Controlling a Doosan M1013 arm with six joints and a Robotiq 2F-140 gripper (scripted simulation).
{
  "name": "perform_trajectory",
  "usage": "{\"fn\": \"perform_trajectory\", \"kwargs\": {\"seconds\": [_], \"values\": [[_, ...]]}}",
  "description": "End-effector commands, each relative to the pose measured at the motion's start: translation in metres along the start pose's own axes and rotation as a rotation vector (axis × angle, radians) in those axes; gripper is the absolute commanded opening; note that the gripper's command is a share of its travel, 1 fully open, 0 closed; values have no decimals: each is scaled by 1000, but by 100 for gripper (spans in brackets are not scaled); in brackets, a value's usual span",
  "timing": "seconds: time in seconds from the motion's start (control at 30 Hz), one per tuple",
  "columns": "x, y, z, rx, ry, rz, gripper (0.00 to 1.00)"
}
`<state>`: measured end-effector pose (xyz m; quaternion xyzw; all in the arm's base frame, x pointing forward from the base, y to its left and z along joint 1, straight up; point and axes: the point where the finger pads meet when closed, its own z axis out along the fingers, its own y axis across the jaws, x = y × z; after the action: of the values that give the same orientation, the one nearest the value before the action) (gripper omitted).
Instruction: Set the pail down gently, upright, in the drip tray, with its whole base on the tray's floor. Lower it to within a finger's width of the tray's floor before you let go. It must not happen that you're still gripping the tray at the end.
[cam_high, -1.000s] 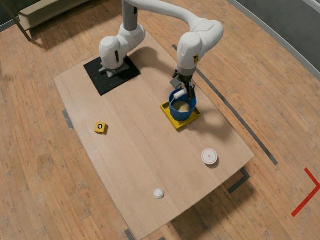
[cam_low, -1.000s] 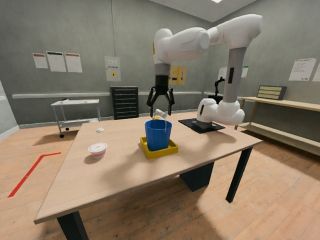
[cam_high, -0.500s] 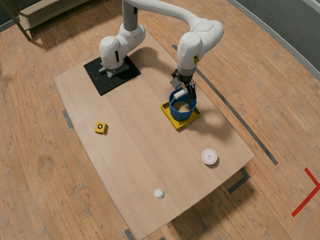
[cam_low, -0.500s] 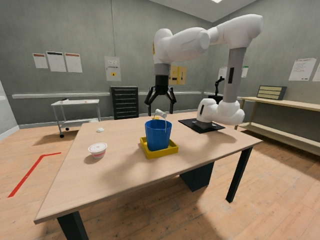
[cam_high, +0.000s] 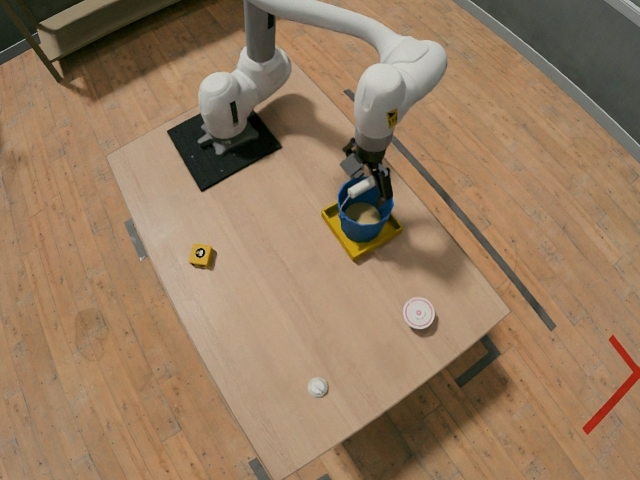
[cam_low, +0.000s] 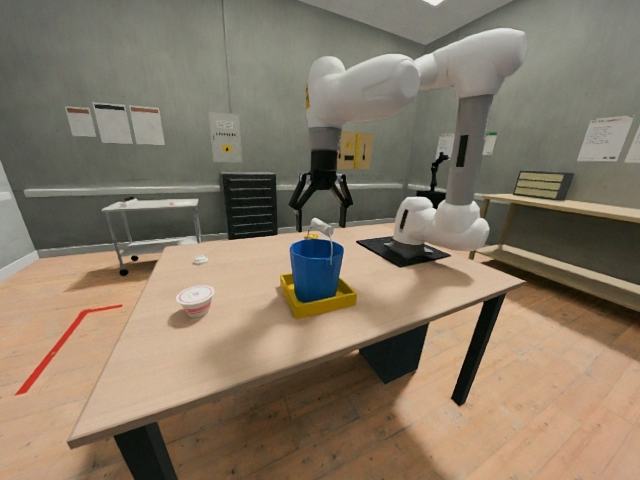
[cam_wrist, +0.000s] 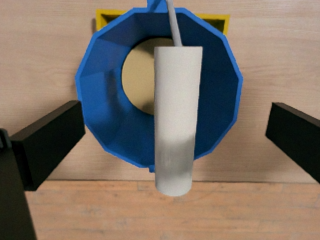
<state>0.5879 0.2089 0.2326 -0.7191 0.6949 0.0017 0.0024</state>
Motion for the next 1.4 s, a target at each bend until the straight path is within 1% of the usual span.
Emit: {"fn": "perform_trajectory", "kwargs": {"seconds": [0.0,0.33,0.77,0.83,1.17,1.37], "values": [[0,0,-2,1,-1,0,100],[0,0,-11,1,-1,0,100],[0,0,-40,1,-1,0,100],[0,0,-40,1,-1,0,100],[0,0,-63,1,-1,0,100],[0,0,-72,1,-1,0,100]]}}
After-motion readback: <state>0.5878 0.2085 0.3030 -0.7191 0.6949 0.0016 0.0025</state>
